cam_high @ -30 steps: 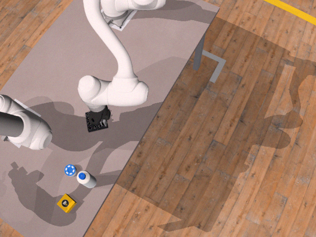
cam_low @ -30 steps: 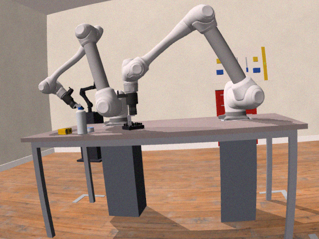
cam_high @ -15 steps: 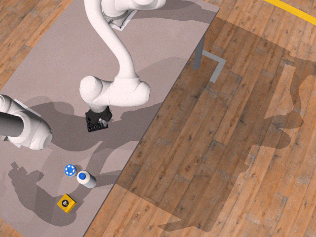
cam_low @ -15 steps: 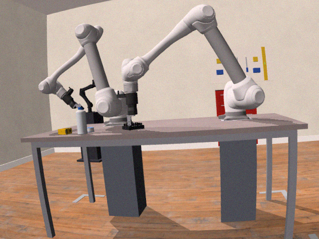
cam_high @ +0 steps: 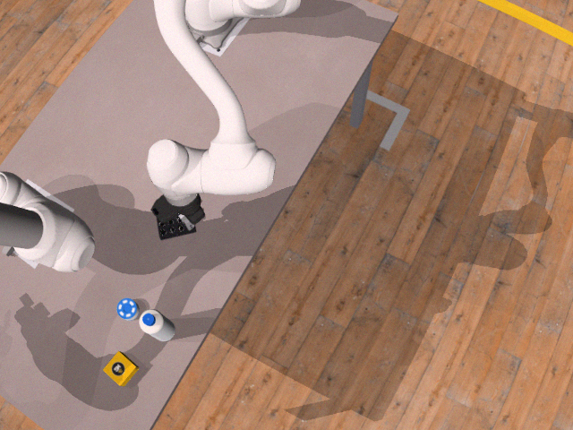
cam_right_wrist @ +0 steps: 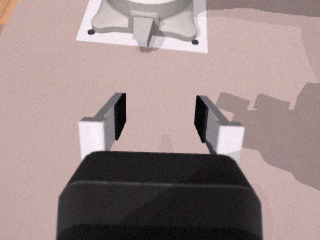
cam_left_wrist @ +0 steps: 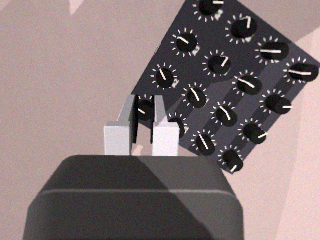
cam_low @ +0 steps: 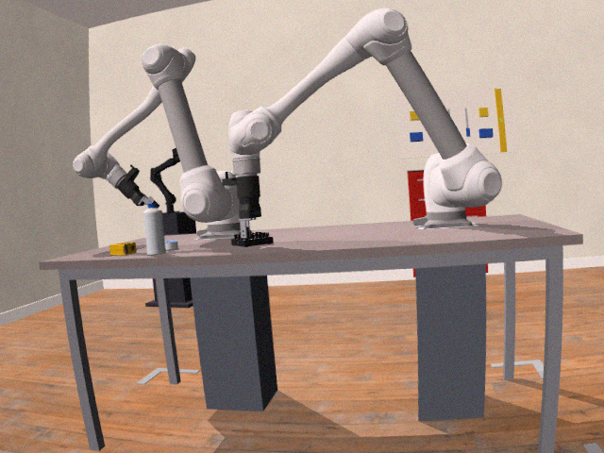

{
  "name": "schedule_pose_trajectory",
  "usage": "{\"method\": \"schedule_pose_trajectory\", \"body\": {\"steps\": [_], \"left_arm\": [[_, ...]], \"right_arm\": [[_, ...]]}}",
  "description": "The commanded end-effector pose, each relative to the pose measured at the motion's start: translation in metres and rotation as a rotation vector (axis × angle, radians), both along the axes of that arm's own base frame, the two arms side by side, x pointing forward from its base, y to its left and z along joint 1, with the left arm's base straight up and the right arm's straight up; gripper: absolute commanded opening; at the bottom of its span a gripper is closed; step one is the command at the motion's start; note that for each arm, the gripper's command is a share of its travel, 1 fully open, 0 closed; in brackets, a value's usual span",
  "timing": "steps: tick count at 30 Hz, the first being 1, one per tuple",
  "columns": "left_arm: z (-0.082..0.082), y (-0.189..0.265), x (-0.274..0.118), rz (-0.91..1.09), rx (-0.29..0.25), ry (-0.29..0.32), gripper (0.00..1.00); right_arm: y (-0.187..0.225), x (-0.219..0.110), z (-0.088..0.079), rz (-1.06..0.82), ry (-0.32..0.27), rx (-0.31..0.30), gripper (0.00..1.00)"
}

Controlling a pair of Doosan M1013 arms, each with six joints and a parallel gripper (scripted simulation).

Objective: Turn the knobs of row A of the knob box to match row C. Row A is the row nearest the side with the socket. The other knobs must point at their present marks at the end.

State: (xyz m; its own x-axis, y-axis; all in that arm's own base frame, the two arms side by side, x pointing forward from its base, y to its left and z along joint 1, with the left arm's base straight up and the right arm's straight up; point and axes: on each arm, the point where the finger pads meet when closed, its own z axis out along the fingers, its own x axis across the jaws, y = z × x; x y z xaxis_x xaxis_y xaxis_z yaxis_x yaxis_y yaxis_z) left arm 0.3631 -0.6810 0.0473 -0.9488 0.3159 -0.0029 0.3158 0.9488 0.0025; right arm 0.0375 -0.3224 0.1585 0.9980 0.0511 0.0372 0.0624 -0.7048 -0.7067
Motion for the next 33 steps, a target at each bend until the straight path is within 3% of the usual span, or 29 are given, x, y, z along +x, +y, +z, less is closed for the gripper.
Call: {"method": "schedule_pose_trajectory", "body": {"steps": [1, 20, 33], "left_arm": [[0.0011, -0.0005, 0.0004, -0.098, -0.003, 0.003, 0.3], [0.0011, -0.0005, 0.0004, -0.408, -0.002, 0.003, 0.3], [0.0011, -0.0005, 0.0004, -0.497, -0.002, 0.003, 0.3]], "right_arm": [[-0.0002, 0.0001, 0.0003, 0.0, 0.0, -0.001, 1.0], [-0.0002, 0.0001, 0.0003, 0.0, 0.0, -0.001, 1.0], [-0.0002, 0.0001, 0.0003, 0.0, 0.0, -0.001, 1.0]]}}
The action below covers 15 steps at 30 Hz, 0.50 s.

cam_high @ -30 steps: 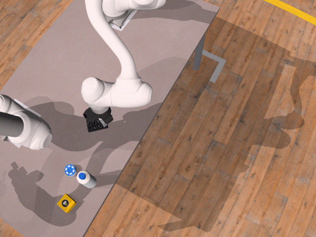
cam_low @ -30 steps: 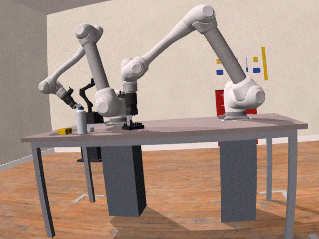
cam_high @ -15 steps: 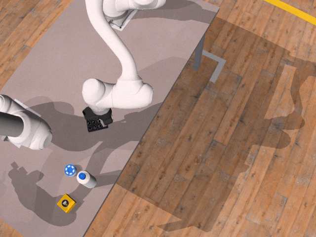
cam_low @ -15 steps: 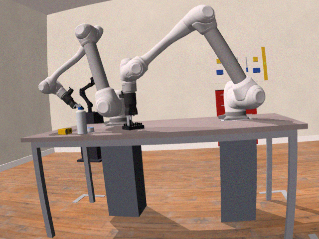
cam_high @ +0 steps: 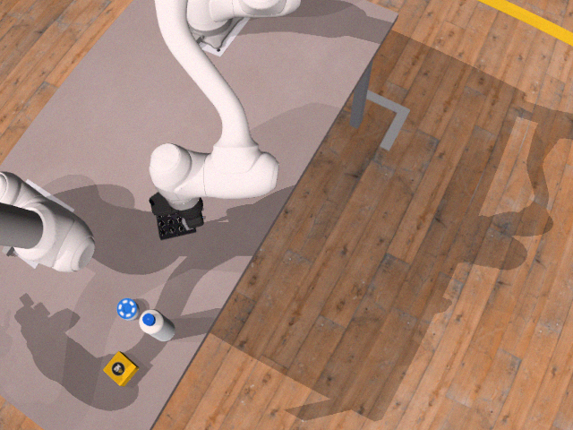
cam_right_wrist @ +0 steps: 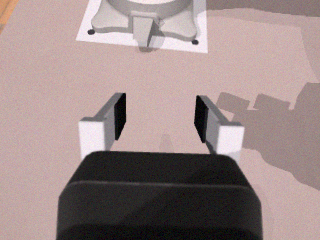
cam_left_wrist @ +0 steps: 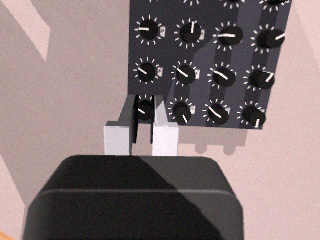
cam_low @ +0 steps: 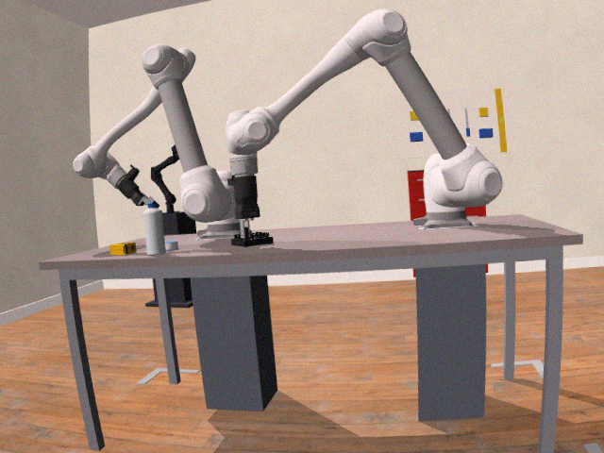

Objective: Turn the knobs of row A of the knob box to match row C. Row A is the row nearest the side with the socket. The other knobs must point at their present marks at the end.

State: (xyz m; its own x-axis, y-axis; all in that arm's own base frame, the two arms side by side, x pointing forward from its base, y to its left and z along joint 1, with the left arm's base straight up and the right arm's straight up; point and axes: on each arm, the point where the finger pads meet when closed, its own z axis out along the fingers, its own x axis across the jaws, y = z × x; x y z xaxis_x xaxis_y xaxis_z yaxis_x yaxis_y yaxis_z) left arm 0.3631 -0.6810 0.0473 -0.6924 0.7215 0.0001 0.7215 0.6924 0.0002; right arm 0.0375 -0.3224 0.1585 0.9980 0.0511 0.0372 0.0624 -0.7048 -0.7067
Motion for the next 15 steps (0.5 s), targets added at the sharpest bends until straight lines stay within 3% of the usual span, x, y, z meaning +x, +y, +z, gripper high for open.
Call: {"method": "schedule_pose_trajectory", "body": {"steps": [1, 15], "left_arm": [[0.0011, -0.0004, 0.0003, -0.016, -0.001, -0.001, 0.3], [0.0011, -0.0004, 0.0003, -0.03, -0.001, -0.001, 0.3]], "right_arm": [[-0.0002, 0.0001, 0.0003, 0.0, 0.0, -0.001, 1.0], [-0.0002, 0.0001, 0.0003, 0.0, 0.0, -0.001, 1.0]]}}
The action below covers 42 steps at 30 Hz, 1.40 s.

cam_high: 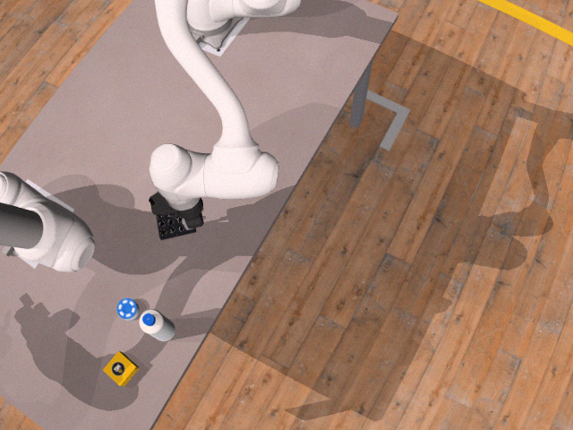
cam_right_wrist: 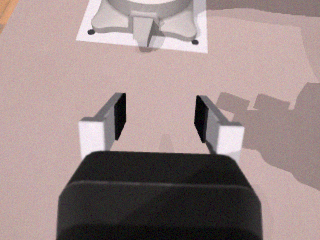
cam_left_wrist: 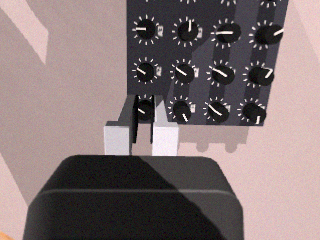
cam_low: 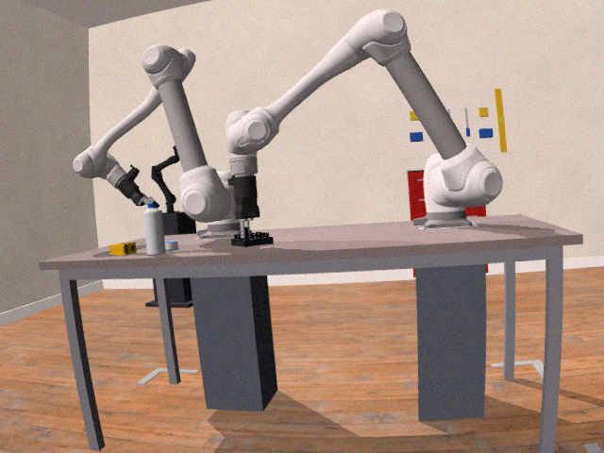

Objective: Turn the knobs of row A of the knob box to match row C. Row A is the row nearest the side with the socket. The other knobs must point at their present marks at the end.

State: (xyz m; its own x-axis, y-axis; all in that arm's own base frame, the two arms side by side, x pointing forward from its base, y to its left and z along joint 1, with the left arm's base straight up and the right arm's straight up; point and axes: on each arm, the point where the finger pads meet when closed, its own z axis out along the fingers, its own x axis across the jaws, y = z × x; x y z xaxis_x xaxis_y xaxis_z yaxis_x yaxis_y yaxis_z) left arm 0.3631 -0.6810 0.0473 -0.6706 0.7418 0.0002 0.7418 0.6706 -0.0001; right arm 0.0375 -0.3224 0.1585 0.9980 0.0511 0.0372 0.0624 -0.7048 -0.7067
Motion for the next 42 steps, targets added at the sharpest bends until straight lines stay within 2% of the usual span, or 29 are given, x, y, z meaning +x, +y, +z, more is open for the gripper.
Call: {"method": "schedule_pose_trajectory", "body": {"steps": [1, 2, 3, 21, 25, 27, 33, 42], "left_arm": [[0.001, 0.0, 0.0, 0.0, -0.001, -0.001, 0.3], [0.001, 0.0, 0.0, 0.0, -0.001, -0.001, 0.3], [0.001, 0.0, 0.0, 0.0, -0.001, -0.001, 0.46], [0.002, 0.0, 0.0, 0.0, -0.001, -0.001, 0.46], [0.013, 0.0, 0.0, 0.0, -0.001, -0.001, 0.46], [0.013, 0.0, 0.0, 0.0, -0.001, -0.001, 0.46], [0.037, 0.0, 0.0, 0.0, -0.001, -0.001, 0.46], [0.039, 0.0, 0.0, -0.005, -0.001, -0.001, 0.46]], "right_arm": [[0.0, 0.0, 0.0, 0.0, 0.0, -0.001, 1.0], [0.0, 0.0, 0.0, 0.0, 0.0, -0.001, 1.0], [0.0, 0.0, 0.0, 0.0, 0.0, -0.001, 1.0], [0.0, 0.0, 0.0, 0.0, 0.0, -0.001, 1.0], [0.0, 0.0, 0.0, 0.0, 0.0, -0.001, 1.0], [0.0, 0.0, 0.0, 0.0, 0.0, -0.001, 1.0], [0.0, 0.0, 0.0, 0.0, 0.0, -0.001, 1.0], [0.0, 0.0, 0.0, 0.0, 0.0, -0.001, 1.0]]}}
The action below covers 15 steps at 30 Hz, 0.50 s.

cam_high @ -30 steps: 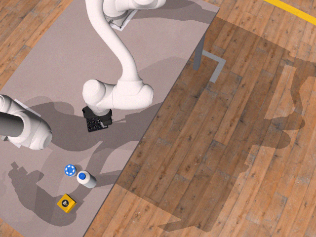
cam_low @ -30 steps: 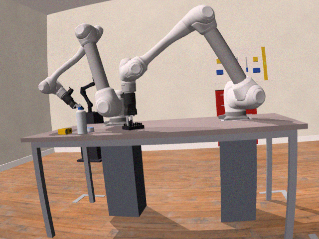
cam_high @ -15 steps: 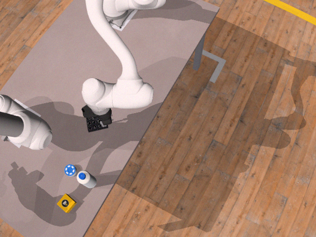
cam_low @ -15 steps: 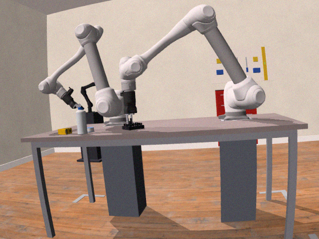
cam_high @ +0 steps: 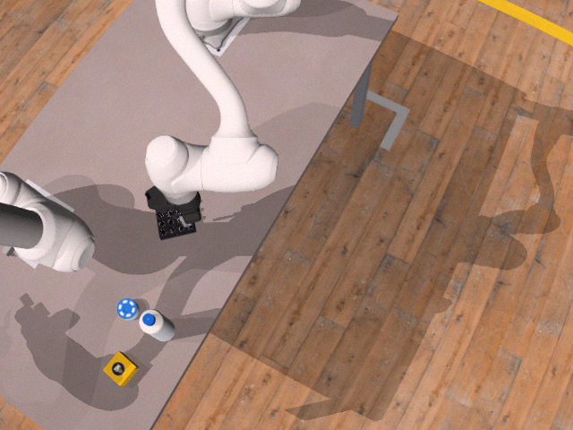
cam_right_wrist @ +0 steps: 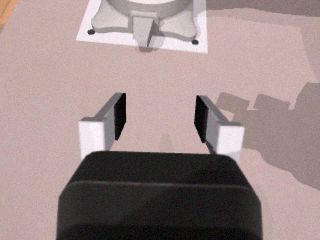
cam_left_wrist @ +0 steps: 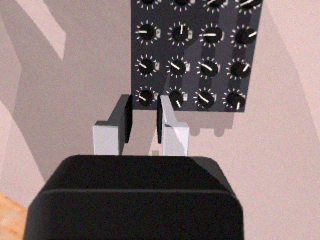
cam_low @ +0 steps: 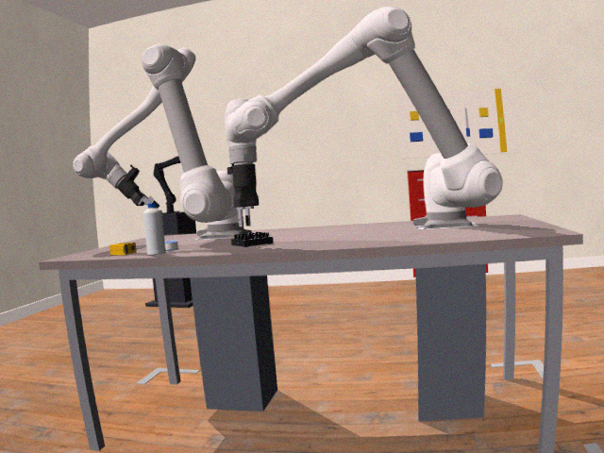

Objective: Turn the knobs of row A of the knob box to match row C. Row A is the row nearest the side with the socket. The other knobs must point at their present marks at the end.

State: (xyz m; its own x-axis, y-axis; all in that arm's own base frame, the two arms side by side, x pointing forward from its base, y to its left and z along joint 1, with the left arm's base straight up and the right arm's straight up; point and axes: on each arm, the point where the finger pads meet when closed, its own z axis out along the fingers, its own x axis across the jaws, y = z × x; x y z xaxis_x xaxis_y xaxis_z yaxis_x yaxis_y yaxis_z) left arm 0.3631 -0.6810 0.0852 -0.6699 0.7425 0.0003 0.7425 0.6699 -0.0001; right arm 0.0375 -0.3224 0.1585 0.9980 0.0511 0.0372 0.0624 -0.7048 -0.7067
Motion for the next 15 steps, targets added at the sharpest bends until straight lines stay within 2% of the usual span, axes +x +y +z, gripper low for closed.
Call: {"method": "schedule_pose_trajectory", "body": {"steps": [1, 7, 15], "left_arm": [[0.001, 0.0, 0.0, -0.004, -0.001, -0.001, 0.46], [0.002, -0.001, -0.003, -0.081, -0.001, -0.001, 0.46], [0.004, -0.003, -0.015, -0.384, -0.001, -0.001, 0.46]], "right_arm": [[0.0, 0.0, 0.0, 0.0, 0.0, -0.001, 1.0], [0.0, 0.0, 0.0, 0.0, 0.0, -0.001, 1.0], [0.0, 0.0, 0.0, 0.0, 0.0, -0.001, 1.0]]}}
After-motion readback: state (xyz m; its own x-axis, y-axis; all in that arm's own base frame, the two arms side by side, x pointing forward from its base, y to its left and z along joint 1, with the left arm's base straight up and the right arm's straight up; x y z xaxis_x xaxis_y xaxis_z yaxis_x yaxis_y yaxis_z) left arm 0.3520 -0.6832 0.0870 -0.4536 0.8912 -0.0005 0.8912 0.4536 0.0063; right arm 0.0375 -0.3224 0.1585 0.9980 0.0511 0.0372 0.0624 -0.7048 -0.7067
